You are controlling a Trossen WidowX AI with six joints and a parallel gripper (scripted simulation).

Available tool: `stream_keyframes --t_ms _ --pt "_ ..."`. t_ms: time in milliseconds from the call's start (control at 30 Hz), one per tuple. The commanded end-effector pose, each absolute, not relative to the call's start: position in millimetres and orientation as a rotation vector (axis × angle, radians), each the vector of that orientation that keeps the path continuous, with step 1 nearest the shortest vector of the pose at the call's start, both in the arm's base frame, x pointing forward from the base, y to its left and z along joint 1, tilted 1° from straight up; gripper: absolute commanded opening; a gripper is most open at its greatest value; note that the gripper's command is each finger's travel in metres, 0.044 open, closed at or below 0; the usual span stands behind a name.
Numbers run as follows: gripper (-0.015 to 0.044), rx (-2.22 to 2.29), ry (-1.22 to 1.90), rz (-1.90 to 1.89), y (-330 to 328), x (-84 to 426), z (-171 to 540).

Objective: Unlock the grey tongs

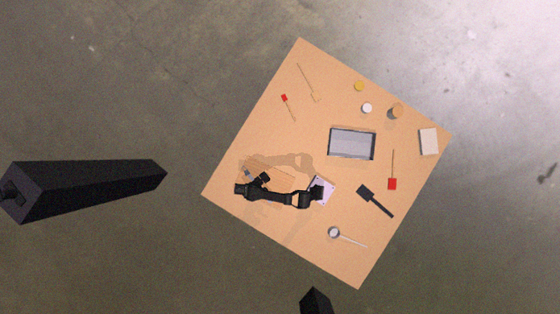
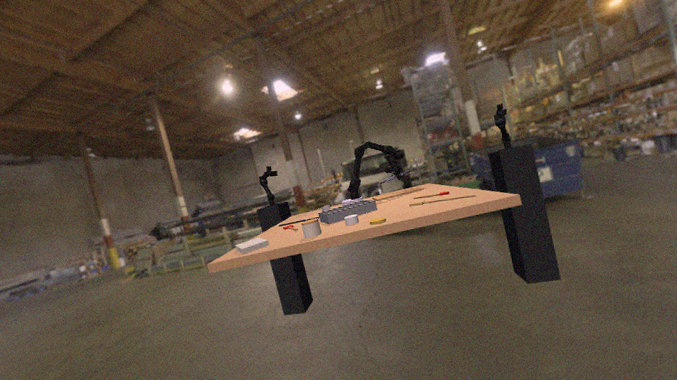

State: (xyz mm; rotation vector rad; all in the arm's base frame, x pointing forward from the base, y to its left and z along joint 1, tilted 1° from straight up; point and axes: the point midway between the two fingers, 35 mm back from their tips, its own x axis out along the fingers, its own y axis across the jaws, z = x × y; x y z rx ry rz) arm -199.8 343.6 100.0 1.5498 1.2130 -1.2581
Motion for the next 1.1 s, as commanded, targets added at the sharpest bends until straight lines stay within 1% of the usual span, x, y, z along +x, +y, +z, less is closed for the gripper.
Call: stream_keyframes --t_ms 0,100,467,1067 --pt "-0.0150 1.484 1.154 -1.351 342.0 -198.3 100.2" --pt "-0.0150 1.442 1.114 -1.407 340.2 -197.1 100.0" --pt "-0.0150 1.439 1.111 -1.410 340.3 -197.2 98.4" --pt "-0.0150 1.439 1.109 -1.405 343.1 -198.4 70.2"
